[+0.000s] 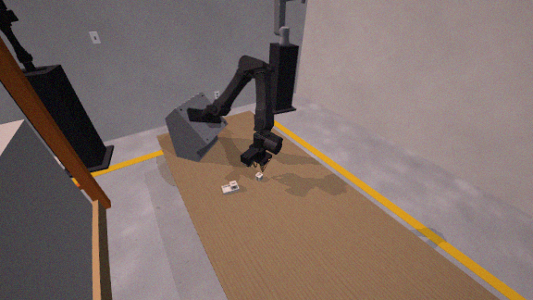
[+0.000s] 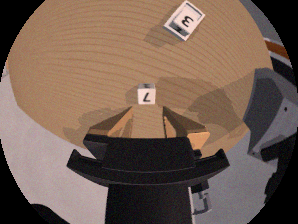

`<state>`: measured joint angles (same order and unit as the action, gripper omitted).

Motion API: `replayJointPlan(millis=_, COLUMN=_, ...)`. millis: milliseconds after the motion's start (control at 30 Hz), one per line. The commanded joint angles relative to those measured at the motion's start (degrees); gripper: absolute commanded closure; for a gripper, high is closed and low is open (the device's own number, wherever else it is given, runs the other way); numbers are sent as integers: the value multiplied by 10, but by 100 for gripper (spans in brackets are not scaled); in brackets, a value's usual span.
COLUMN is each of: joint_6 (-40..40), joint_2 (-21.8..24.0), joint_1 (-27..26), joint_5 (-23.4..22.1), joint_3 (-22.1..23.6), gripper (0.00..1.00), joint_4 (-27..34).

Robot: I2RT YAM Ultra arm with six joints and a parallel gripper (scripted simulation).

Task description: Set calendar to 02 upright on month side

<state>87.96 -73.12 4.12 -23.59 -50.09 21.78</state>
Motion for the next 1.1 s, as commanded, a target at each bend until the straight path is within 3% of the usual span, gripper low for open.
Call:
replayJointPlan(millis=0, joint_6=5, joint_2=-4, joint_1=2, joint_5=10, joint_3=0, gripper=55, joint_4=-15)
replayJointPlan(millis=1067, joint_6=20, joint_2=-44, joint_1=22, joint_5=24, joint_3=4, gripper=55, joint_4=-65)
